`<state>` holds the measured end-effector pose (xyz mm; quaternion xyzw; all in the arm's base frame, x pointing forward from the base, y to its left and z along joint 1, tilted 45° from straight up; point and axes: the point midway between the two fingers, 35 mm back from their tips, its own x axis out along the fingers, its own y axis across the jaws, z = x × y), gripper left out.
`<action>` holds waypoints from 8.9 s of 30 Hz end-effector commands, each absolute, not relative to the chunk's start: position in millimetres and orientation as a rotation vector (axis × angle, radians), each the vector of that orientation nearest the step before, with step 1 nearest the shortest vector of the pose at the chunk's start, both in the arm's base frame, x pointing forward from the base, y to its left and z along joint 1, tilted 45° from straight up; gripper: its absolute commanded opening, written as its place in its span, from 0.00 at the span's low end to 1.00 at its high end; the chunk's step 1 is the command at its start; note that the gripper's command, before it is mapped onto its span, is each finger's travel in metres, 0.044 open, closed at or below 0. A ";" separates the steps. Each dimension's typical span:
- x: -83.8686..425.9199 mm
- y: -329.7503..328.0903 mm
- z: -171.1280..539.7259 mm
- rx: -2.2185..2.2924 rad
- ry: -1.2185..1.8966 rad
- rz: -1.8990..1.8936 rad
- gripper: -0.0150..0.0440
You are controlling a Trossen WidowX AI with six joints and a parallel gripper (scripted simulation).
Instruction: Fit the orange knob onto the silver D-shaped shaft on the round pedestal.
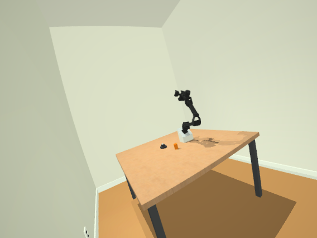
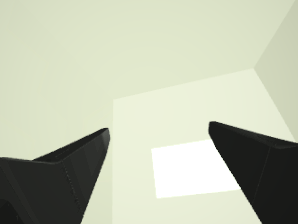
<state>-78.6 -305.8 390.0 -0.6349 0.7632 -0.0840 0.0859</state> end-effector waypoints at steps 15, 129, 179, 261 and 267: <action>70.2 -327.7 284.3 -1.317 1.241 -0.444 1.00; 253.6 102.7 48.3 1.589 1.635 -0.382 1.00; 246.6 30.8 116.6 1.579 1.632 -0.396 0.25; 229.3 -59.5 180.9 2.177 0.604 0.158 0.25; 223.1 -64.7 180.4 2.171 0.627 0.141 0.25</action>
